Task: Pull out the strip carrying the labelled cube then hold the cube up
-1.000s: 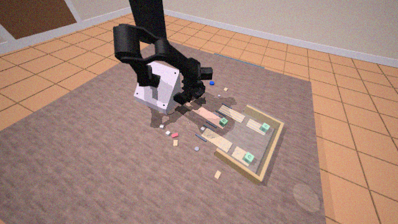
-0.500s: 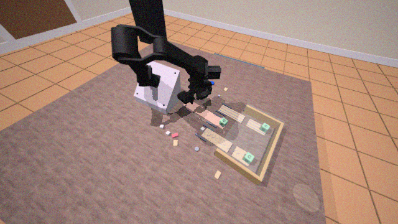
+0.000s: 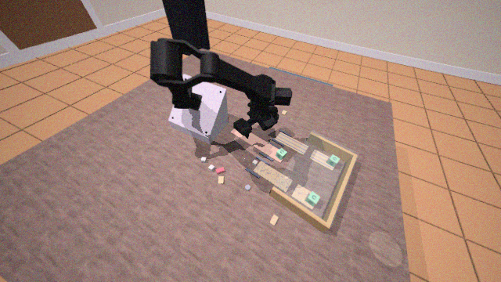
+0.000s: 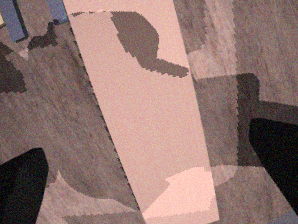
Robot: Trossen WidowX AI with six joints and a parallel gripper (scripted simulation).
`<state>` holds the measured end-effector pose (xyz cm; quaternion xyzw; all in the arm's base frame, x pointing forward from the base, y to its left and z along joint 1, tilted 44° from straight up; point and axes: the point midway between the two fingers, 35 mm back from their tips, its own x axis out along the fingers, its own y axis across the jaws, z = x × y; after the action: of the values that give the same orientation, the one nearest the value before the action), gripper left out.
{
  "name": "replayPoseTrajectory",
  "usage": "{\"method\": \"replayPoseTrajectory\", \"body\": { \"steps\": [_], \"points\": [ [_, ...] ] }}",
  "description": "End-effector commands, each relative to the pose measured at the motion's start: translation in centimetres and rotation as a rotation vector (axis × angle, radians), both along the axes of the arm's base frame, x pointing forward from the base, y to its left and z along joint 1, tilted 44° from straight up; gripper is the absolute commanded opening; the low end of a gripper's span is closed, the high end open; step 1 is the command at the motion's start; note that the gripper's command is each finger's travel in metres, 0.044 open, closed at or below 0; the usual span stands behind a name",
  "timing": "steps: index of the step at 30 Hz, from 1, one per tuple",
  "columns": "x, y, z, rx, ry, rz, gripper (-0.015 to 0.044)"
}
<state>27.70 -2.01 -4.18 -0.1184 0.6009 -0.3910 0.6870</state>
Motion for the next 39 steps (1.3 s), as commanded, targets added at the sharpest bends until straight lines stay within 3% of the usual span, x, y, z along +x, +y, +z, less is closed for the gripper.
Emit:
{"method": "replayPoseTrajectory", "body": {
  "steps": [1,39],
  "points": [
    [1.5,-0.2,0.4,-0.005,0.001,0.006,0.044],
    [13.2,-1.8,3.6,-0.007,-0.006,0.006,0.044]
  ]
}}
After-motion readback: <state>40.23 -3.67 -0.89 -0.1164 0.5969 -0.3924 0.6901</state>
